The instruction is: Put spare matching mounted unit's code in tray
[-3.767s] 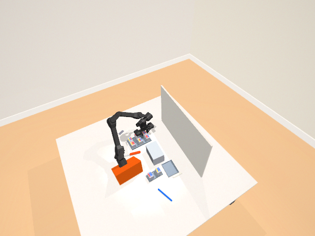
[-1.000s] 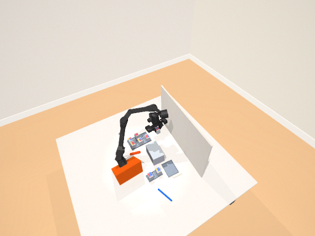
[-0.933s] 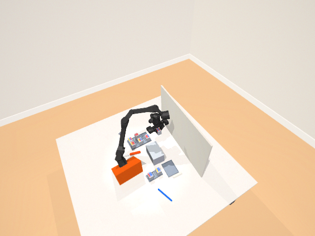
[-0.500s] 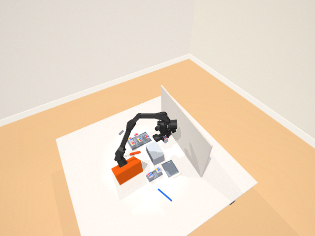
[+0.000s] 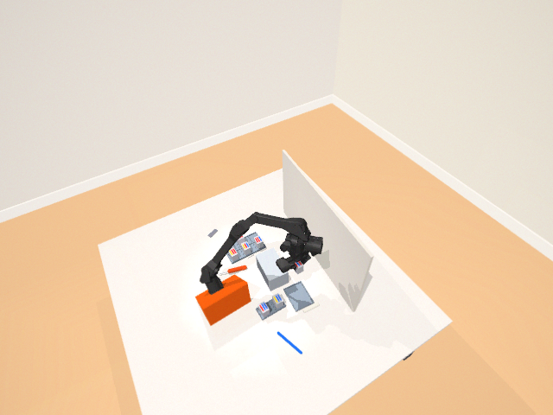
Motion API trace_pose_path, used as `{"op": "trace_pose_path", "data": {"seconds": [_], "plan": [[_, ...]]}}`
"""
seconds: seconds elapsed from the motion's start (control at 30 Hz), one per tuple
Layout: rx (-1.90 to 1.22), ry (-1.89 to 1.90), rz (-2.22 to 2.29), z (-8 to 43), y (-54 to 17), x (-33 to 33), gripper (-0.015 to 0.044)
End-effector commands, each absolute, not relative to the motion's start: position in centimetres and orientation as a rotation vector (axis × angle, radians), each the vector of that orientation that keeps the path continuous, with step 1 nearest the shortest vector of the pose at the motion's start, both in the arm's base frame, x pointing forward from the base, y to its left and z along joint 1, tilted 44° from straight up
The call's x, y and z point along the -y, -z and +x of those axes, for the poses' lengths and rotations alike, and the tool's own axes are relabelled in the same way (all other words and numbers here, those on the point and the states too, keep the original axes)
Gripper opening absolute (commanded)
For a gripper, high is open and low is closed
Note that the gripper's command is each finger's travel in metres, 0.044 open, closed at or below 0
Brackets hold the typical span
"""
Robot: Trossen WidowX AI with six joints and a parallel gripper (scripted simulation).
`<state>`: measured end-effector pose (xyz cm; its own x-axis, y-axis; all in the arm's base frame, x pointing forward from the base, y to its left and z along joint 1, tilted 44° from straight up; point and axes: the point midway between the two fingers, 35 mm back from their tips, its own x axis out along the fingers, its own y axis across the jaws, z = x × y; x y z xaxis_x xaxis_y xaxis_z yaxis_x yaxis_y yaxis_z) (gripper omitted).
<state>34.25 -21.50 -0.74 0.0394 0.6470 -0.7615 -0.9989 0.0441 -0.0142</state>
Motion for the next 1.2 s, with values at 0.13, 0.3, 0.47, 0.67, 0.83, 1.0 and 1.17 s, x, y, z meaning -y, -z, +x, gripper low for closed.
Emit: {"op": "trace_pose_path", "data": {"seconds": [0.13,0.3,0.47,0.67,0.83,1.0,1.17], "plan": [[-0.630,-1.447,-0.673,32.1,4.1,24.1,0.0000],[-0.629,-1.447,-0.674,32.1,4.3,24.1,0.0000],[-0.629,-1.447,-0.674,32.1,4.6,23.9,0.0000],[-0.629,-1.447,-0.675,32.2,5.0,23.7,0.0000],[-0.629,-1.447,-0.675,32.3,5.3,23.5,0.0000],[-0.629,-1.447,-0.675,32.4,5.6,23.3,0.0000],[-0.629,-1.447,-0.675,32.5,5.9,23.0,0.0000]]}}
